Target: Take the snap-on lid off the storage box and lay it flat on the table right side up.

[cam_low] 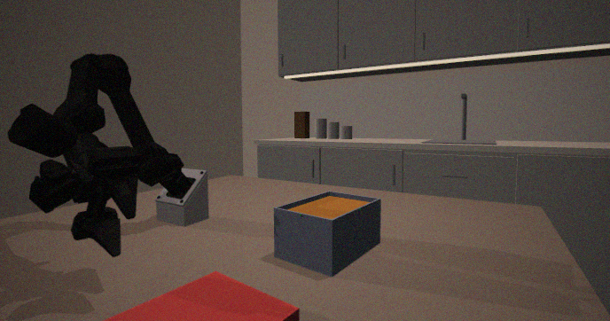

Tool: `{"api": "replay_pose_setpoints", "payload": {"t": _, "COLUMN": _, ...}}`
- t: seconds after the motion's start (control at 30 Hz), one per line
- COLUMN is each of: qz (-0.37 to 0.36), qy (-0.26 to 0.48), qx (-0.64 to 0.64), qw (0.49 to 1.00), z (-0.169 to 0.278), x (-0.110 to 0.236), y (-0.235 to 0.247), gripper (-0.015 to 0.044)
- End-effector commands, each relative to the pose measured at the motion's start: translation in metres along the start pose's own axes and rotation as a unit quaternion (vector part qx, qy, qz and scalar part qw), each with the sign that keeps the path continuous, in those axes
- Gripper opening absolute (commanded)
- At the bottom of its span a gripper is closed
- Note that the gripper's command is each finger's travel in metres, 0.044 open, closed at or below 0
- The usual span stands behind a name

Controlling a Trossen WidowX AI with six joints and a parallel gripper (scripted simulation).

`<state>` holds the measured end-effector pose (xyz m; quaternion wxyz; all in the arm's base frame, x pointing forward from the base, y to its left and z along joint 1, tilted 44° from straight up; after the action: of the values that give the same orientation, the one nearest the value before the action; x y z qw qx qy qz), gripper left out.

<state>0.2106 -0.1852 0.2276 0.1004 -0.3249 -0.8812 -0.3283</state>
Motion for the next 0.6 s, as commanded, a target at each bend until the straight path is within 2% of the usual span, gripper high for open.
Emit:
{"api": "replay_pose_setpoints", "payload": {"t": 0.0, "qz": -0.004, "qy": -0.009, "qx": 0.001, "qw": 1.000, "z": -0.006, "x": 0.010, "y": 0.007, "gripper": 0.0440}}
{"api": "replay_pose_setpoints", "payload": {"t": 0.57, "qz": -0.004, "qy": -0.009, "qx": 0.000, "qw": 1.000, "z": -0.008, "x": 0.040, "y": 0.024, "gripper": 0.0440}}
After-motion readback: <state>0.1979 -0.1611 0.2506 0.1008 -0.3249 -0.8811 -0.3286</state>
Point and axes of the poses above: the point midway between the two fingers, 35 mm back from their tips, its own x axis back along the fingers, its own y axis across the jaws, z = x × y, the point moved 1 cm from there along x, back along the fingers, and after that the axes turned 8 degrees about x, right-handed, at the moved point
